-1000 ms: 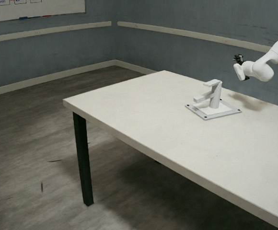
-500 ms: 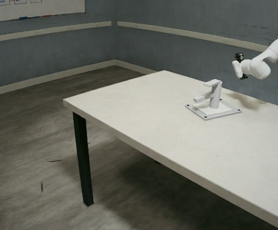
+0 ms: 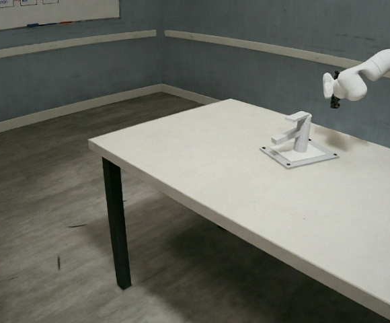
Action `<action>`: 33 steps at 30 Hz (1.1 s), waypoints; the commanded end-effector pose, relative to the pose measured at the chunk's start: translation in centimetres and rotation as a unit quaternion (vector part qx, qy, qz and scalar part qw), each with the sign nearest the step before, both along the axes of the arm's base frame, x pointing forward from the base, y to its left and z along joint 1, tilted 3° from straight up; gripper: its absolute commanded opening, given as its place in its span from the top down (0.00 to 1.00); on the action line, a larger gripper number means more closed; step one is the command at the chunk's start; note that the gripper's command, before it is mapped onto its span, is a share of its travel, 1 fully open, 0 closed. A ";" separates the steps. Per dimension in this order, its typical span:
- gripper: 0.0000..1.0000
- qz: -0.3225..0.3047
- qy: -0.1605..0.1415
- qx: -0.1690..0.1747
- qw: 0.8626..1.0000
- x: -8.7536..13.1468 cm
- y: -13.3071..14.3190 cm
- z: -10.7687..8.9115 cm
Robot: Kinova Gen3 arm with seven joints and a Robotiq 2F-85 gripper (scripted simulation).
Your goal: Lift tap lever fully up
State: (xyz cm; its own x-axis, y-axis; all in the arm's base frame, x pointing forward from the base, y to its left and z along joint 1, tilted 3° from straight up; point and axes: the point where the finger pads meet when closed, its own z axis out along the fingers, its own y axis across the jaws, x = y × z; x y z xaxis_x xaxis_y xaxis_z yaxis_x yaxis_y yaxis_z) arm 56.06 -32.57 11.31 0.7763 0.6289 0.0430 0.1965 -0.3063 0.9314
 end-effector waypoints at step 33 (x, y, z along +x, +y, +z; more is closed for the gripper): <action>0.00 -0.479 -0.225 0.434 0.729 -2.2 14.6 0.4</action>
State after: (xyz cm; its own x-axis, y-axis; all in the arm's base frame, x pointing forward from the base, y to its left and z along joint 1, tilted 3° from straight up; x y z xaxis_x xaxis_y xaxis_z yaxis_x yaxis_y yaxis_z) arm 54.00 -20.29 11.68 0.6789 -0.5224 0.5160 -0.7064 -0.6564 0.2649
